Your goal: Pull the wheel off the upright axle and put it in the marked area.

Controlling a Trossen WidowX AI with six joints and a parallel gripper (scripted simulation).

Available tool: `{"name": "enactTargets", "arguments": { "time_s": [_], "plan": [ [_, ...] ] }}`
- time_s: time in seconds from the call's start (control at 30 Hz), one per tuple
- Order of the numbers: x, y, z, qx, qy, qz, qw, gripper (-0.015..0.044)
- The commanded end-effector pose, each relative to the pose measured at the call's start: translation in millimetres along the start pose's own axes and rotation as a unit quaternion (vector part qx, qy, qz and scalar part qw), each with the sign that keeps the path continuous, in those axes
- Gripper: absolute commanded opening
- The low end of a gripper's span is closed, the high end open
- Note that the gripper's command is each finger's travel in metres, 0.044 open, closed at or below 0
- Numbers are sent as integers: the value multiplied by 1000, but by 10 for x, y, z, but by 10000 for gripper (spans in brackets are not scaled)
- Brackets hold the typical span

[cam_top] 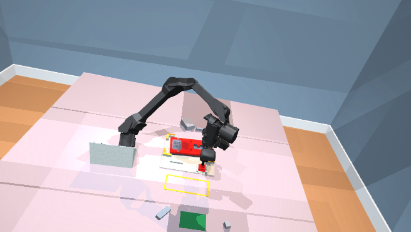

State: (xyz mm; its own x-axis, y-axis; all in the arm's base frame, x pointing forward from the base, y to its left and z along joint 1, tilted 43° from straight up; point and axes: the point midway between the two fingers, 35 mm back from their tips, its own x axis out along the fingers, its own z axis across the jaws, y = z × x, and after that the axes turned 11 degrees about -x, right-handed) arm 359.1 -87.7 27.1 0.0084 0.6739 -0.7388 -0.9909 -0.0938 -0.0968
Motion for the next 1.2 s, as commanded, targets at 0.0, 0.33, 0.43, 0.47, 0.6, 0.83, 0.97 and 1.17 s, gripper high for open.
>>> {"name": "enactTargets", "arguments": {
  "time_s": [0.0, 0.33, 0.43, 0.47, 0.6, 0.83, 0.97, 1.17],
  "plan": [
    [-54, -12, -5, -4, 3, -1, 1000, 0],
    [-352, 4, 14, -3, 3, 0, 1000, 0],
    [-283, 14, 4, 0, 1, 0, 1000, 0],
    [-287, 30, -24, 0, 1, 0, 1000, 0],
    [-315, 164, -237, 0, 4, 0, 1000, 0],
    [-353, 441, -599, -1, 7, 0, 1000, 0],
    [-365, 616, -787, -2, 7, 1, 1000, 0],
    [-371, 775, -940, -3, 6, 1, 1000, 0]
  ]
}}
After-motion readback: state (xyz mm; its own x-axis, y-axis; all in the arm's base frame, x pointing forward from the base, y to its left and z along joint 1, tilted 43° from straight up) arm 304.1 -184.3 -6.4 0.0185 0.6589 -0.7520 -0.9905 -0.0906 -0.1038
